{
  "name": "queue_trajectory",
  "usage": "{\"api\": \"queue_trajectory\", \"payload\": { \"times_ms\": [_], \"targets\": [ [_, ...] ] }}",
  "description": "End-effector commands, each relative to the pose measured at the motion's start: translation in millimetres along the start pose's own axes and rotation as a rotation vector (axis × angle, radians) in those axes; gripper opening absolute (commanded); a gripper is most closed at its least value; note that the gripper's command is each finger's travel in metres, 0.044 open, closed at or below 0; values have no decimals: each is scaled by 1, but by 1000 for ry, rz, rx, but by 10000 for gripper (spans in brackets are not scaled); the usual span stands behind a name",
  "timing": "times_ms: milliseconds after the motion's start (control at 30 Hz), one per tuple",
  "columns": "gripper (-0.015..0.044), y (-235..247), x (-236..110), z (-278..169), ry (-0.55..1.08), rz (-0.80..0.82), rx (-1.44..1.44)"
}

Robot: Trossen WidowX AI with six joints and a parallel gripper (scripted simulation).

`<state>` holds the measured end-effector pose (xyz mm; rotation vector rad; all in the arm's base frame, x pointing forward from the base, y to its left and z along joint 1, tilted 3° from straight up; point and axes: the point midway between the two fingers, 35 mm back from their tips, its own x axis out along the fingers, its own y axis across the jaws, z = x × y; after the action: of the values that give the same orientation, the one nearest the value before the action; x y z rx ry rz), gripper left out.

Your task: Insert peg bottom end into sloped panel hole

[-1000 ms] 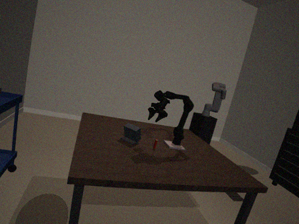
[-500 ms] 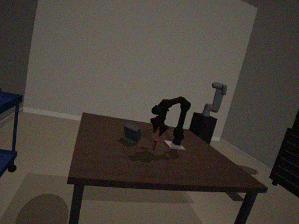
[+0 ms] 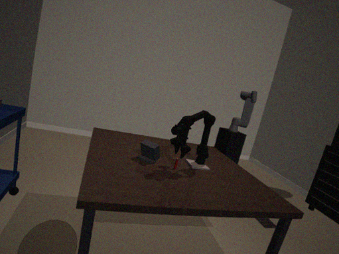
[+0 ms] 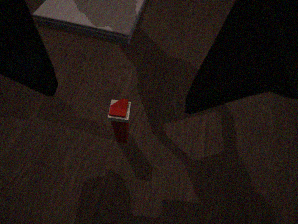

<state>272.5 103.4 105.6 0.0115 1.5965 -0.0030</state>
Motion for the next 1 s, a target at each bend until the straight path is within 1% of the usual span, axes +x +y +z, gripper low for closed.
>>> {"api": "queue_trajectory", "payload": {
  "times_ms": [0, 967],
  "targets": [
    [440, -1, 6, 1, -1, -6, 3],
    [440, -2, 53, 2, -1, -6, 3]
  ]
}}
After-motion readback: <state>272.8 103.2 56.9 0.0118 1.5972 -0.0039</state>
